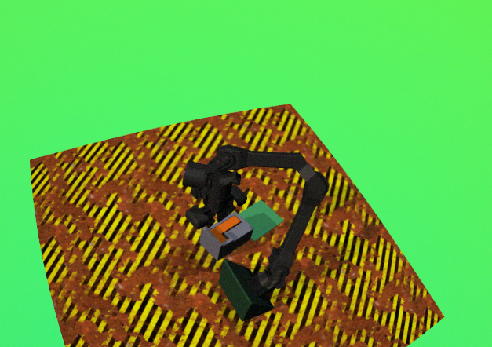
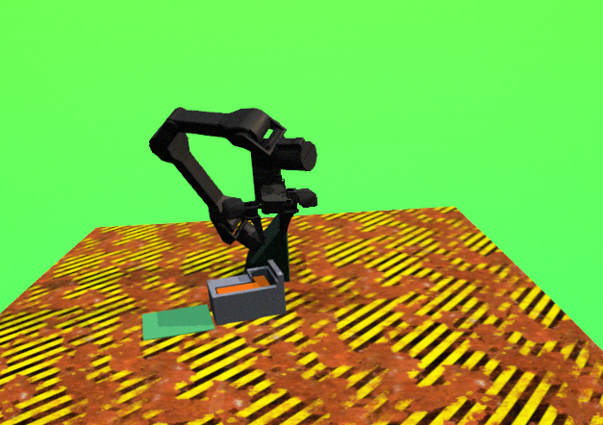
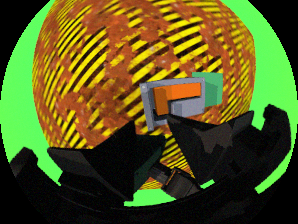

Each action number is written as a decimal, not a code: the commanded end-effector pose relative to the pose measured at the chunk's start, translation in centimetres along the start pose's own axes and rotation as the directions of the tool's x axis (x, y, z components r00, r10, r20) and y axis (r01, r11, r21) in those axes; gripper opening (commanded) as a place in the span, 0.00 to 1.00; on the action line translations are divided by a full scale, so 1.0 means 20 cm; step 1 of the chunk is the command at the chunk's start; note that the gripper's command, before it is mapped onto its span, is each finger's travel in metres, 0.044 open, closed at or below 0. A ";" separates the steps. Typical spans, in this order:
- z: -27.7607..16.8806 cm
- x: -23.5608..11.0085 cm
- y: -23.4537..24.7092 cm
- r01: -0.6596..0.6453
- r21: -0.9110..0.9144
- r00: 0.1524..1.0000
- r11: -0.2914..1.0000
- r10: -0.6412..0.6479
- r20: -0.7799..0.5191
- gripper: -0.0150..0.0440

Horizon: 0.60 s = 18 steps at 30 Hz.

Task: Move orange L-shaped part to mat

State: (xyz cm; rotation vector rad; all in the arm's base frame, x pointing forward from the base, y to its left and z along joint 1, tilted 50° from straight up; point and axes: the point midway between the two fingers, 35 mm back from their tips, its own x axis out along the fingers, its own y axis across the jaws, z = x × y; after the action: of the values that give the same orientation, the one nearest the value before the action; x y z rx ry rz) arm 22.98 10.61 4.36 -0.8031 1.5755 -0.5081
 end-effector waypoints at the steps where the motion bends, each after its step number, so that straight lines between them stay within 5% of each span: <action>1: -0.01 0.00 -0.01 0.019 -0.025 1.000 1.000 -0.019 -0.003 0.56; 10: -0.01 0.36 -0.02 0.021 -0.024 1.000 0.999 -0.021 -0.003 0.56; 18: -0.01 0.39 -0.02 0.021 -0.024 1.000 0.999 -0.021 -0.003 0.56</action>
State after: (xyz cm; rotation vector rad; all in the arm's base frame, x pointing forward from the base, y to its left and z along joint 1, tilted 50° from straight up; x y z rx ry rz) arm 22.77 4.87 -0.30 -0.8314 1.5776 -0.5069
